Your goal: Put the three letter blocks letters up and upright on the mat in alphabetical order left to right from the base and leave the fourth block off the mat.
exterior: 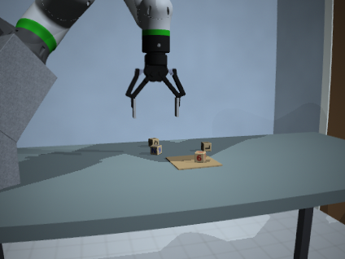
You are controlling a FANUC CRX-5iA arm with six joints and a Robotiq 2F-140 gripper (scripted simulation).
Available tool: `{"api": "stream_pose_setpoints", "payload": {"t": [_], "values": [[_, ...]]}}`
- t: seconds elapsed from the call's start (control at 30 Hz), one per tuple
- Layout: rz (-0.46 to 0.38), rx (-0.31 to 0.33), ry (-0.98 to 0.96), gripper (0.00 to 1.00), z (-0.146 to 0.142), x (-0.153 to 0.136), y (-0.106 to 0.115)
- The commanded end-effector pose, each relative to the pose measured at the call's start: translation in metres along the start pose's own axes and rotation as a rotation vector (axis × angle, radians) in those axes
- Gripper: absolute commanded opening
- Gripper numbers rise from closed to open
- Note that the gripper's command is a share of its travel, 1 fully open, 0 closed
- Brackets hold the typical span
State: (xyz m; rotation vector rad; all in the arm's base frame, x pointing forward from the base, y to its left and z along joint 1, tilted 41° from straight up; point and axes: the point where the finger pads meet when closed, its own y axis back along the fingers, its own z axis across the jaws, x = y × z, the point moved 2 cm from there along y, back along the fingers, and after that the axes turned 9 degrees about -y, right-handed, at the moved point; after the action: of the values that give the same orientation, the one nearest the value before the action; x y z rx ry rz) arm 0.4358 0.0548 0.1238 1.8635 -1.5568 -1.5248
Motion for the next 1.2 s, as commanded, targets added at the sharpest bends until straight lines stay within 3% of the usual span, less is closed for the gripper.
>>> {"api": "stream_pose_setpoints", "payload": {"t": [0.0,0.87,0.9,1.17], "values": [[0.024,0.009,-0.137,1.00,0.000,-0.001,-0.003],[0.022,0.017,-0.746,1.00,0.000,0.000,-0.015],[0.022,0.017,-0.746,0.40,0.000,0.000,-0.015],[0.022,0.017,-0.746,0.40,0.000,0.000,-0.015]]}}
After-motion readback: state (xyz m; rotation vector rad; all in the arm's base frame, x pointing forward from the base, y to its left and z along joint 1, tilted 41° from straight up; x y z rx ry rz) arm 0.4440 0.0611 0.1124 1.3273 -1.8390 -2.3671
